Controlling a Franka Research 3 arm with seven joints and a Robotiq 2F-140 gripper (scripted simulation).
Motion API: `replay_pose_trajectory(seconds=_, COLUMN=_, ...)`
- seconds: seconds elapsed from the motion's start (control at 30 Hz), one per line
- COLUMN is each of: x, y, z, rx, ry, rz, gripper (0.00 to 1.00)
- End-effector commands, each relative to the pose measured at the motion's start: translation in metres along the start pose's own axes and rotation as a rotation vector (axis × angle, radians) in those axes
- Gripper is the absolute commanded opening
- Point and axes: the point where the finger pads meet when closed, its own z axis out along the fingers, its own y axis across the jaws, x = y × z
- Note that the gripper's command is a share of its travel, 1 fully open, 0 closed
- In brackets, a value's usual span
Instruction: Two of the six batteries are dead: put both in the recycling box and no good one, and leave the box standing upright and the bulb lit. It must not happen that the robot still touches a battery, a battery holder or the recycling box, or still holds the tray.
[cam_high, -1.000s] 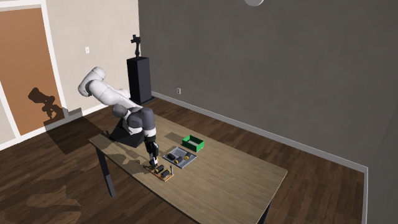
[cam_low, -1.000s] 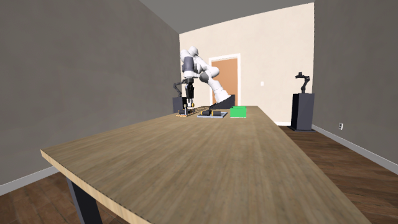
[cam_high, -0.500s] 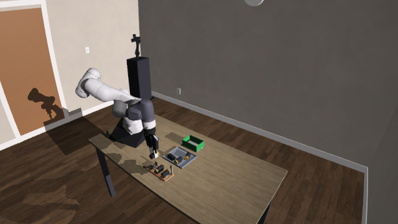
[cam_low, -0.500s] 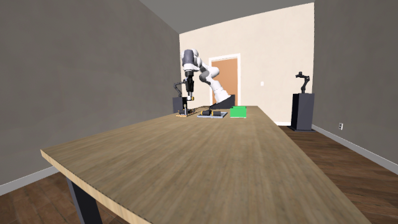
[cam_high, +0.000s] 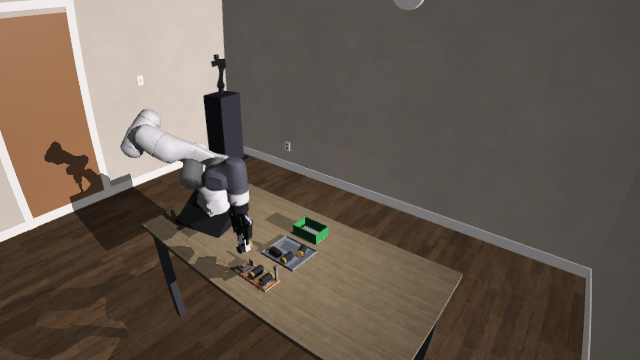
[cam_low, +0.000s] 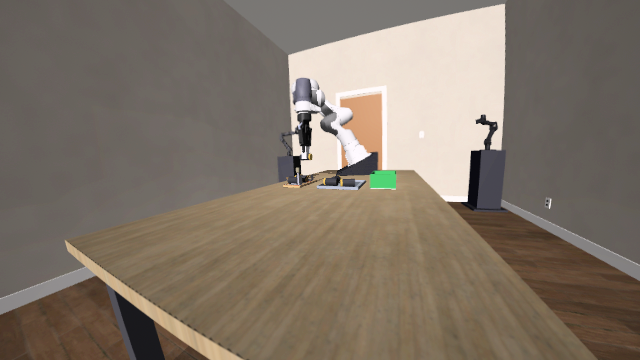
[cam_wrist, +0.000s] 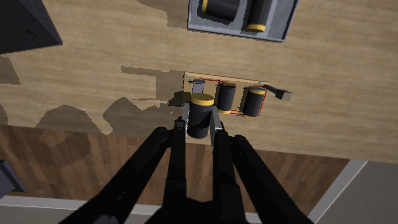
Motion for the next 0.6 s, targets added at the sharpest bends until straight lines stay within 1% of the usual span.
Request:
replay_pose_trajectory(seconds=0.0, x=-0.001, y=-0.002, z=0.0, rx=0.005, ry=-0.002, rz=-0.017, gripper=0.16)
replay_pose_trajectory(seconds=0.27, x=-0.001, y=-0.002, z=0.0, rx=0.005, ry=-0.002, rz=-0.017, gripper=0.16)
replay_pose_trajectory(seconds=0.37, x=0.005, y=-0.001, z=0.0, rx=0.005, ry=-0.002, rz=-0.017, gripper=0.16)
replay_pose_trajectory(seconds=0.47, x=0.025, y=0.0, z=0.0, rx=0.005, ry=-0.002, rz=-0.017, gripper=0.16)
replay_pose_trajectory(seconds=0.57, x=0.058, y=0.001, z=0.0, rx=0.005, ry=-0.002, rz=-0.017, gripper=0.16)
